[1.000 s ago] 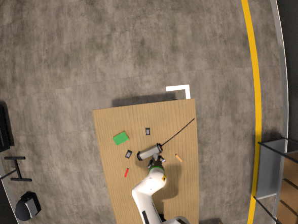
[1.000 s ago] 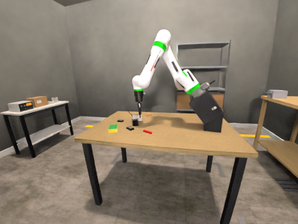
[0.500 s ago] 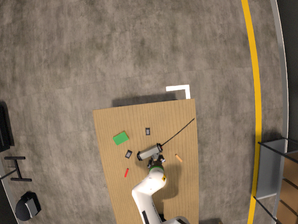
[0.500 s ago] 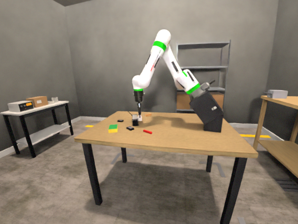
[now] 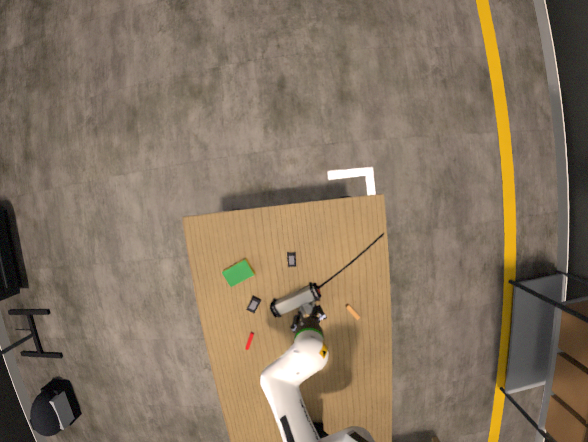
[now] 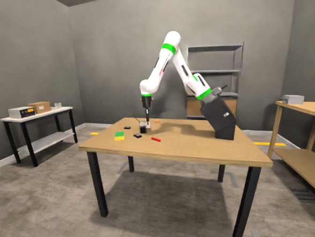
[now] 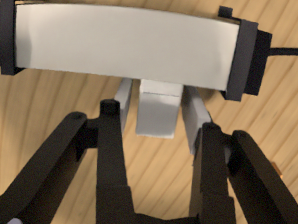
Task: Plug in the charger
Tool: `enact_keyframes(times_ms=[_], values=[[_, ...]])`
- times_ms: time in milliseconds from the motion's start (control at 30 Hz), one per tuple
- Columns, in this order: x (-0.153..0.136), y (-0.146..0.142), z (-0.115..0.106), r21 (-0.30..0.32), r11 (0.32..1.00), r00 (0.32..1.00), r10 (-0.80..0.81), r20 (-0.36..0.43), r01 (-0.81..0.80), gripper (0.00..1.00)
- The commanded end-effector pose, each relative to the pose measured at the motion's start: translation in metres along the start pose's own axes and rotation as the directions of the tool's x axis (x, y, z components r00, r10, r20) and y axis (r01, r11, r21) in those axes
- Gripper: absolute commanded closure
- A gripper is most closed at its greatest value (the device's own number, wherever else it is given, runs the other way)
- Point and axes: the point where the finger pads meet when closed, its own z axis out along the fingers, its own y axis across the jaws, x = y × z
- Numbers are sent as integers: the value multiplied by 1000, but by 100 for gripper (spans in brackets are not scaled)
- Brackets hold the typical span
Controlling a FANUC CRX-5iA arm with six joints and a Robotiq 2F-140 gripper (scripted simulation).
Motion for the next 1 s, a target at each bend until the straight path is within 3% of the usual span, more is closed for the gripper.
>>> enact_keyframes(times_ms=[0,567,967], values=[[1,0,0,0,1000,1000,0,-1,0,62],[1,0,-1,0,1000,1000,0,-1,0,62],[1,0,-14,0,1000,1000,0,-1,0,62]])
